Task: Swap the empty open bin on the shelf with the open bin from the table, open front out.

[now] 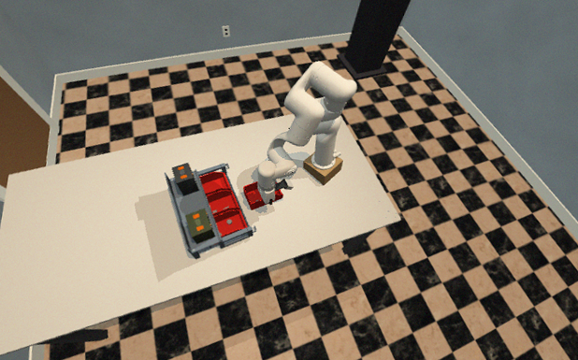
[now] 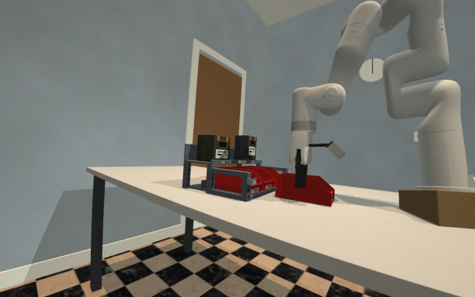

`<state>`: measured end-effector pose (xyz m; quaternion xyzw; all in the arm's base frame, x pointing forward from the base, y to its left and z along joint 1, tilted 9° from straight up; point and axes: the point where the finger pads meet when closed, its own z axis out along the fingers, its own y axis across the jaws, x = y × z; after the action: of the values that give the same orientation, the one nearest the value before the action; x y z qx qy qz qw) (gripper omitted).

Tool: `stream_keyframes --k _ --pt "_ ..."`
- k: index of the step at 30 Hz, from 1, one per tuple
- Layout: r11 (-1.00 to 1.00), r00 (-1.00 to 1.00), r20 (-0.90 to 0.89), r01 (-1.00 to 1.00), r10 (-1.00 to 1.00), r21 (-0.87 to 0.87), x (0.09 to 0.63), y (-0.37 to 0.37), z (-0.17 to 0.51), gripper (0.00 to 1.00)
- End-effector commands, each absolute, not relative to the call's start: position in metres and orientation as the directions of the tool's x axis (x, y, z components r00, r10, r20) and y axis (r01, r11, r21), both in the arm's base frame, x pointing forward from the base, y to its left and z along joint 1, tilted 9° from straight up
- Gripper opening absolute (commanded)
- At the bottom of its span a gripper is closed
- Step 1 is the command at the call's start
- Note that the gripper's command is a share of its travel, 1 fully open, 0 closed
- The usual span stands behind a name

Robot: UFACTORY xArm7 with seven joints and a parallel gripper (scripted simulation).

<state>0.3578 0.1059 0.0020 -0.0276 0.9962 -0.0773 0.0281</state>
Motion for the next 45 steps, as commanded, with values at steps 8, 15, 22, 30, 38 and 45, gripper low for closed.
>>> stream_keyframes --k 8,15,22,30,38,45 --pt "0.987 -0.997 -0.054 -0.051 -0.060 -0.154 0.3590 0.1067 0.0025 0.00" --pt "0.987 -0.997 -0.054 -0.051 -0.060 -0.154 0.3590 0.1067 0.0025 0.26" --pt "0.987 -0.997 -0.054 -0.051 -0.060 -0.154 0.3590 0.1067 0.0025 0.26" --pt "0.987 -0.997 -0.054 -0.051 -0.060 -0.154 0.3590 0.1067 0.0025 0.26" --pt "0.987 -0.997 -0.054 -0.051 -0.060 -0.154 0.3590 0.1067 0.0025 0.26" --pt "0.987 -0.997 -0.054 -0.051 -0.060 -0.154 0.3590 0.1067 0.0026 0.26"
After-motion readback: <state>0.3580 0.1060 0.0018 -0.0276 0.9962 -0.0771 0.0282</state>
